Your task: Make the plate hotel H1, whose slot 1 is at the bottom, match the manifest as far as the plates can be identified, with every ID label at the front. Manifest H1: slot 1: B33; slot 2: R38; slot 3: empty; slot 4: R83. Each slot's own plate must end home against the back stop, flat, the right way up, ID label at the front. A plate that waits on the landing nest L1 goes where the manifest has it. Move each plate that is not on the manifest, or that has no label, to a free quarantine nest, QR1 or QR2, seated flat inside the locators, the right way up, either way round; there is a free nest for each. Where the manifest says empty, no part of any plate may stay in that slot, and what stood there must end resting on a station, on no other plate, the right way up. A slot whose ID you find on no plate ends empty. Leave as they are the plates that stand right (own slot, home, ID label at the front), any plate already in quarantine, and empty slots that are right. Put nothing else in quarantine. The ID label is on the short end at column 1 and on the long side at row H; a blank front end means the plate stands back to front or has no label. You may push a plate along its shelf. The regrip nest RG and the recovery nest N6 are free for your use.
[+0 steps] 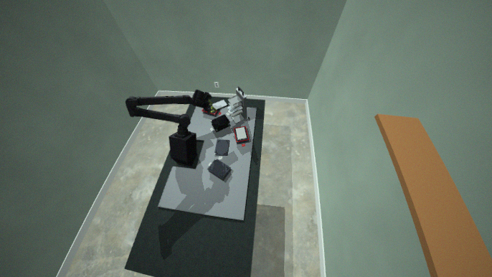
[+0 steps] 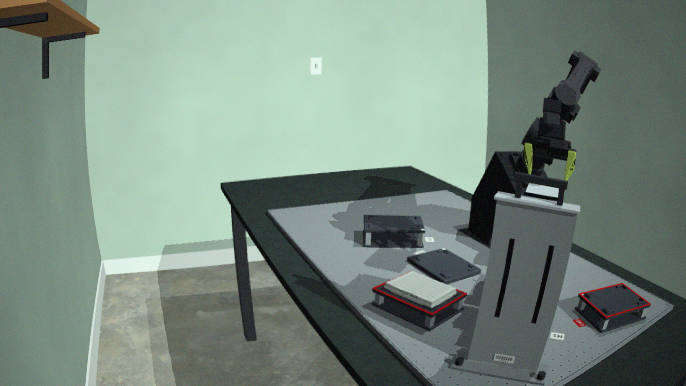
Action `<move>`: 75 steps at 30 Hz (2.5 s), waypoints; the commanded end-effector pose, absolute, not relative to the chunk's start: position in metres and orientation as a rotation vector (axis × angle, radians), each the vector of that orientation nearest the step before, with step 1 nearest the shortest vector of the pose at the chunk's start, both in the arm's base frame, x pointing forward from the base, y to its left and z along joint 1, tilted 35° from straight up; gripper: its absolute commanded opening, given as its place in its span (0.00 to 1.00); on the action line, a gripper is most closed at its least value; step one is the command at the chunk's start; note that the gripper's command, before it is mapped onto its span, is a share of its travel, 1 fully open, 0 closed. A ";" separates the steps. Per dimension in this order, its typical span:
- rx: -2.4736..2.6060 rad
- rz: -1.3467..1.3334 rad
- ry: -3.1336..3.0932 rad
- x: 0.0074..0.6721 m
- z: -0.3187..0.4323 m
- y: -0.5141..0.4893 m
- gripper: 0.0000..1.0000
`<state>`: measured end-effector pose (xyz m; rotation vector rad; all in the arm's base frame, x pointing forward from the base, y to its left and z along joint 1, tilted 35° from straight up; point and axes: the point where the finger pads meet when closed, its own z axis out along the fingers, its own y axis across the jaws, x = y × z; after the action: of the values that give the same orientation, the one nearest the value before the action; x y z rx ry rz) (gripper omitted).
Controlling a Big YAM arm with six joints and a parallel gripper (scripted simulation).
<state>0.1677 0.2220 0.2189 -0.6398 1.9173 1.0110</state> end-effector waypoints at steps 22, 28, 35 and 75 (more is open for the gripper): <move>-0.629 1.040 1.825 0.187 0.273 0.243 0.86; -0.629 1.040 1.825 0.190 0.274 0.246 0.86; -0.629 1.040 1.825 0.195 0.277 0.251 0.86; -0.632 1.022 1.857 0.206 0.267 0.256 0.86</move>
<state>0.2010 0.2532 0.2377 -0.6413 1.9219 1.0096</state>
